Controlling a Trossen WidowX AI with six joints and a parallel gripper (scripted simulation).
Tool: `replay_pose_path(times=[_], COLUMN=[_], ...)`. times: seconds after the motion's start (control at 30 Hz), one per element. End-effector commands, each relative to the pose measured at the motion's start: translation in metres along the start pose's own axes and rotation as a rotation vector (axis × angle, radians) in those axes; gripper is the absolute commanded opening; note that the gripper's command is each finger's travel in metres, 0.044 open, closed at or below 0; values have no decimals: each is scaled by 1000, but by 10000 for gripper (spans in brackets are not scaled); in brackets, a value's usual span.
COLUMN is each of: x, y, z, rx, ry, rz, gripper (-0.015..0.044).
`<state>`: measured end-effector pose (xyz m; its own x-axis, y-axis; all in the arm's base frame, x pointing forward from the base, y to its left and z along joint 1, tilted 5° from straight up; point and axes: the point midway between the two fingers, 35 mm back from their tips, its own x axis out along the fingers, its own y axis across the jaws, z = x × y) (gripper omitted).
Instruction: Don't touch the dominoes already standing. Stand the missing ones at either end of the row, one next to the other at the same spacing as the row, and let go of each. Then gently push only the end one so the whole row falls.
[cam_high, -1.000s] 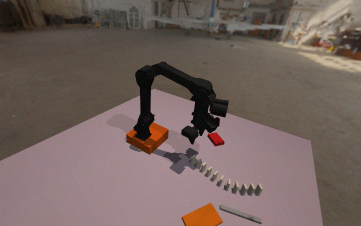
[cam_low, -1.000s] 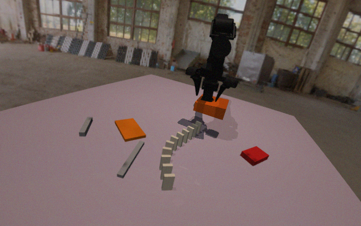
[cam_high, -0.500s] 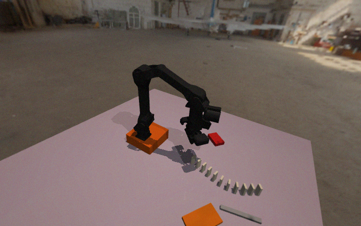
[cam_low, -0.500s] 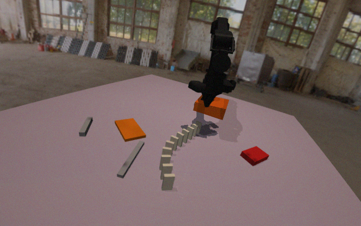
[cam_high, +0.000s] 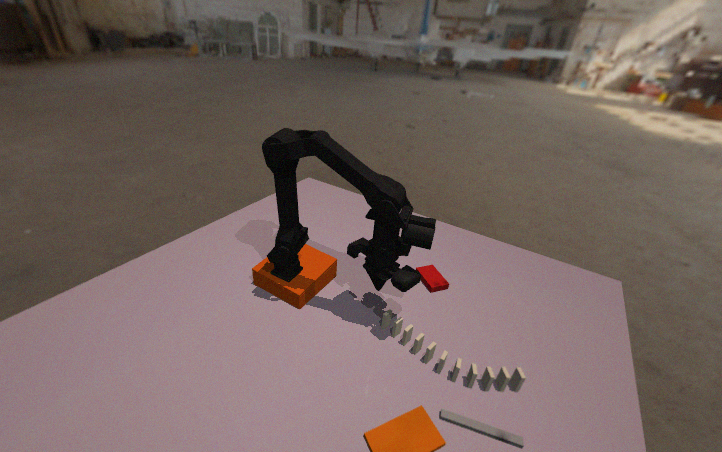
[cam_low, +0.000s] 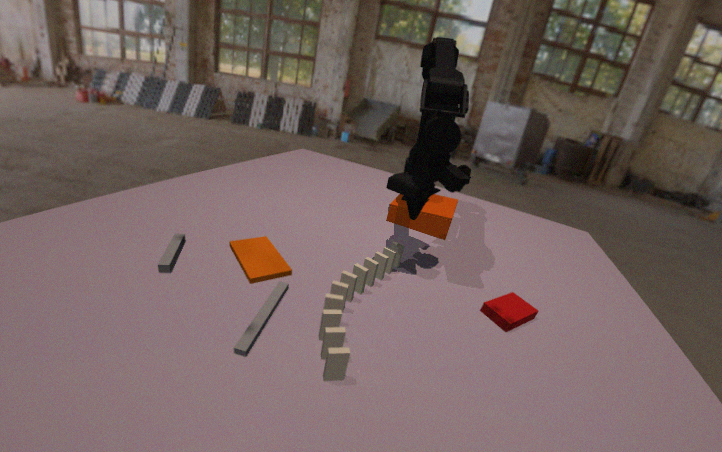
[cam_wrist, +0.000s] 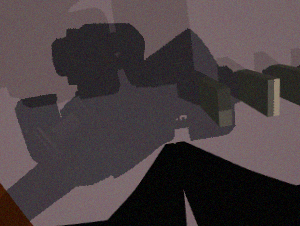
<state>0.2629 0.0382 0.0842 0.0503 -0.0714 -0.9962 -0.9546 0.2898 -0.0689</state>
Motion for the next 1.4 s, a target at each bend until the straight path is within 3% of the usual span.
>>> replay_pose_path(times=[0.0,1.1,1.37], x=[0,0,81], y=[0,0,-1], z=[0,0,0], rx=[-7,-7,-7], ry=[3,3,3], rz=[-3,-3,-3], gripper=[0,0,0])
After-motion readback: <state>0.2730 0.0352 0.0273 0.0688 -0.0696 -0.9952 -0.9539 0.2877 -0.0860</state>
